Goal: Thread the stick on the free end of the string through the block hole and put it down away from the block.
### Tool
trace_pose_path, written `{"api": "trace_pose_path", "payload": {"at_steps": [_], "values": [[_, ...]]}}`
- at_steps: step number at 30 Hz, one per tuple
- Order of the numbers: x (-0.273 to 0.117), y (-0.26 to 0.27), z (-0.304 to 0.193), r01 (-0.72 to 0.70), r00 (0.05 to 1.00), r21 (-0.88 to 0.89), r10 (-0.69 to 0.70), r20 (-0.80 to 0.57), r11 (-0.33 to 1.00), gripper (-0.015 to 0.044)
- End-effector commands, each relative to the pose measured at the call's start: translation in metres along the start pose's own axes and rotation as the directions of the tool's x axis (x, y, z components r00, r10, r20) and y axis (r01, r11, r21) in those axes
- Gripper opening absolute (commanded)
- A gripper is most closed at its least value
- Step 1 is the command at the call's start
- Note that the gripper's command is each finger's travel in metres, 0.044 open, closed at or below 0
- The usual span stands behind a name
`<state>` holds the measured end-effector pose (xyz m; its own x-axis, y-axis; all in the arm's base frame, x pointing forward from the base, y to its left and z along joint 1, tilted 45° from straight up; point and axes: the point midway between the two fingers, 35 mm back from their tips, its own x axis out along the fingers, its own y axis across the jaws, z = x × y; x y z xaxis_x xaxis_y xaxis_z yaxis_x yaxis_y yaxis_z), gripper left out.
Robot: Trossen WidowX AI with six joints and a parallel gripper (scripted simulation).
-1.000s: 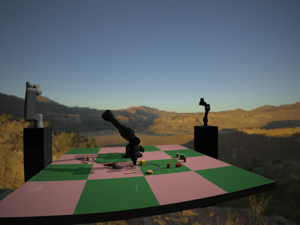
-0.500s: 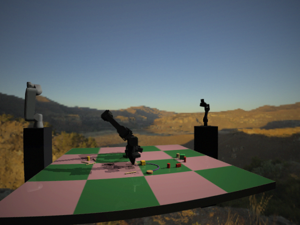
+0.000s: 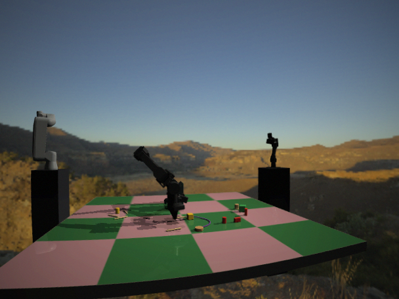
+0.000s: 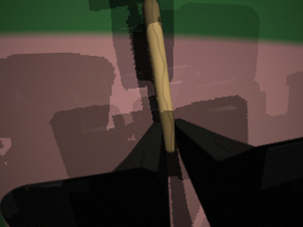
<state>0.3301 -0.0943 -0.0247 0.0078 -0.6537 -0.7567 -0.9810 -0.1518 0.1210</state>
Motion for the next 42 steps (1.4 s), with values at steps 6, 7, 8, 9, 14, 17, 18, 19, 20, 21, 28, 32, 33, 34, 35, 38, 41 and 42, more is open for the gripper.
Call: {"api": "trace_pose_path", "payload": {"at_steps": [6,7,8,9,14,17,18,19,20,21,28,32,33,34,35,38,41,42], "values": [[-0.001,0.001,-0.010,0.000,1.000,0.002,0.000,-0.006,1.000,0.0000],[-0.001,0.001,-0.011,0.000,1.000,0.002,0.000,-0.006,1.000,0.0000],[-0.001,0.002,-0.011,0.000,1.000,0.002,0.000,-0.006,1.000,0.0000],[-0.001,0.002,-0.012,0.000,1.000,0.002,0.000,-0.006,1.000,0.0000],[-0.002,0.005,-0.017,0.001,1.000,0.001,-0.001,-0.005,1.000,0.0000],[-0.002,0.005,-0.020,0.001,1.000,0.001,-0.001,-0.006,1.000,0.0000],[-0.002,0.005,-0.021,0.001,1.000,0.002,-0.001,-0.006,1.000,0.0000],[-0.002,0.005,-0.022,0.002,1.000,0.003,-0.002,-0.006,1.000,0.0000],[-0.002,0.005,-0.023,0.002,1.000,0.003,-0.002,-0.006,1.000,0.0000],[-0.002,0.005,-0.024,0.002,1.000,0.004,-0.002,-0.006,1.000,0.0000],[-0.003,0.004,-0.030,0.002,1.000,0.005,-0.002,-0.006,1.000,0.0000],[-0.005,0.004,-0.031,0.002,1.000,0.005,-0.002,-0.005,1.000,0.0000],[-0.004,0.004,-0.033,0.003,1.000,0.005,-0.003,-0.005,1.000,0.0000],[-0.001,0.004,-0.035,0.005,1.000,0.005,-0.005,-0.005,1.000,0.0000],[0.002,0.004,-0.039,0.007,1.000,0.005,-0.007,-0.005,1.000,0.0000],[0.007,0.005,-0.043,0.010,1.000,0.004,-0.010,-0.006,1.000,0.0000],[0.007,0.005,-0.043,0.010,1.000,0.004,-0.010,-0.006,1.000,0.0000],[0.005,0.005,-0.041,0.006,1.000,0.006,-0.006,-0.007,1.000,0.0026]]}}
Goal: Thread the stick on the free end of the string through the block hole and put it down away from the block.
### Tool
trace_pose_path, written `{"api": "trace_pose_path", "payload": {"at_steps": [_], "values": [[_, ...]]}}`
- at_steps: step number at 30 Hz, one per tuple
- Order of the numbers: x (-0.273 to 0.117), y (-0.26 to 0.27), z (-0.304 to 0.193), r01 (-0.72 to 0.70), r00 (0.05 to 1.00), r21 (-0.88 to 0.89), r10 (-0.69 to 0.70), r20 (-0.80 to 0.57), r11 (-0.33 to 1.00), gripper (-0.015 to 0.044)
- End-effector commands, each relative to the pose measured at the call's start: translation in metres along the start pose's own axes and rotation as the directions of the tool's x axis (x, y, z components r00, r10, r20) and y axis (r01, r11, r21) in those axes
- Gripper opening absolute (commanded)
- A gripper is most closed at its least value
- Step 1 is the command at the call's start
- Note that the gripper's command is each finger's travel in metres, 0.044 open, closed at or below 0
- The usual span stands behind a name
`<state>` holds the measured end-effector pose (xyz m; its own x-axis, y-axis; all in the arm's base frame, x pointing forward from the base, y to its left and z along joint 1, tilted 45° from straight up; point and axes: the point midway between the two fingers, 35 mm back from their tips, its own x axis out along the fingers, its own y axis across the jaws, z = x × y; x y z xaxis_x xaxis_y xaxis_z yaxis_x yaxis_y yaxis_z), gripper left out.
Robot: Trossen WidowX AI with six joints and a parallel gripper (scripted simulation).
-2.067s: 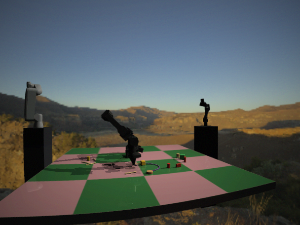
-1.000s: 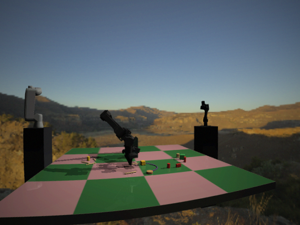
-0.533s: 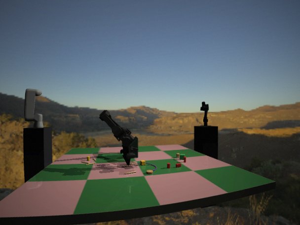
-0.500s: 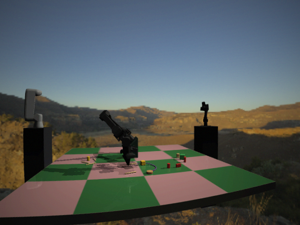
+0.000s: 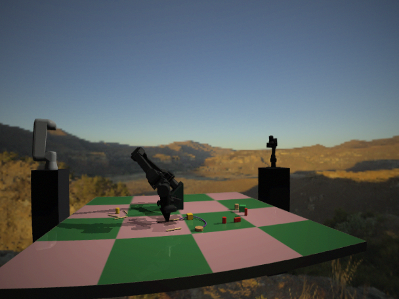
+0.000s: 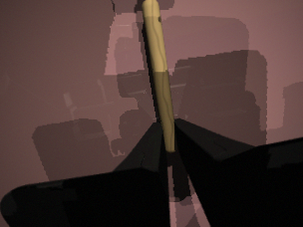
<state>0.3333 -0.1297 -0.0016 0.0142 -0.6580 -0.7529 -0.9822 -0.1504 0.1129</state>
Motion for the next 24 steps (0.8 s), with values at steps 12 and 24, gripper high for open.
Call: {"api": "trace_pose_path", "payload": {"at_steps": [12,24], "values": [[-0.078,-0.001,0.007,0.002,1.000,-0.001,-0.002,0.004,1.000,0.0210],[-0.077,-0.004,0.007,0.015,1.000,-0.003,-0.015,0.003,1.000,0.0367]]}}
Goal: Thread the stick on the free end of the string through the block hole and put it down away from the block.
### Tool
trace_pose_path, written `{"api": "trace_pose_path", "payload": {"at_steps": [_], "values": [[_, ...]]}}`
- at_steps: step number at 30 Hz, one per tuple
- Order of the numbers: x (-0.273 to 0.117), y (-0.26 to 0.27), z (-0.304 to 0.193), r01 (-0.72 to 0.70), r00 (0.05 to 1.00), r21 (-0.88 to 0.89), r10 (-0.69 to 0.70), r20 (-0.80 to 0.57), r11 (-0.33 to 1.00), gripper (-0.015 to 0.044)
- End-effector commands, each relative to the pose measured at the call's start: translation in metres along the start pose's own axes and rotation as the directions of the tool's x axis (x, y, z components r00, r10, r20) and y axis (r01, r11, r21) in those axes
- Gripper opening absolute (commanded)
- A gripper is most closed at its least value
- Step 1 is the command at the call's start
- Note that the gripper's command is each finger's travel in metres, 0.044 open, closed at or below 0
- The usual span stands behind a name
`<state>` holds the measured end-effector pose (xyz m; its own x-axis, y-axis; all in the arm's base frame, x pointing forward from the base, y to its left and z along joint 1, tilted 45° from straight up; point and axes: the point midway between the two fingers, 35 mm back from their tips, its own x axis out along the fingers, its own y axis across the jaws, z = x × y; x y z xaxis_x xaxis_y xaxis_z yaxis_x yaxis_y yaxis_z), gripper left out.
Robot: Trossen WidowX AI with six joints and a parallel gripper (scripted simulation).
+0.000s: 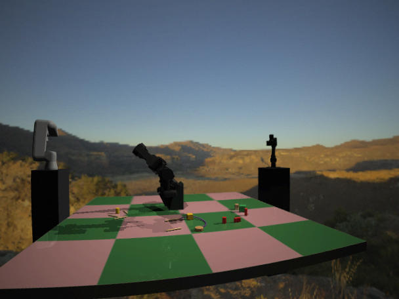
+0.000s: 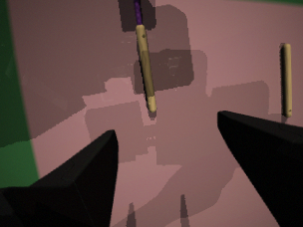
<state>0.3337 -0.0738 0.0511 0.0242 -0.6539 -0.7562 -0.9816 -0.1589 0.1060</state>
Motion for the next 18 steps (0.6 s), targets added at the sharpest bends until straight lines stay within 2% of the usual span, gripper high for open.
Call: {"api": "trace_pose_path", "payload": {"at_steps": [1,3,5,18], "values": [[-0.002,-0.001,0.000,0.004,1.000,-0.001,-0.004,0.000,1.000,0.0394],[-0.019,-0.001,0.002,0.001,1.000,-0.001,-0.001,0.001,1.000,0.0440],[-0.028,0.000,0.002,0.000,1.000,0.000,0.000,0.001,1.000,0.0440],[-0.024,-0.001,0.002,0.003,1.000,-0.005,-0.003,-0.003,1.000,0.0440]]}}
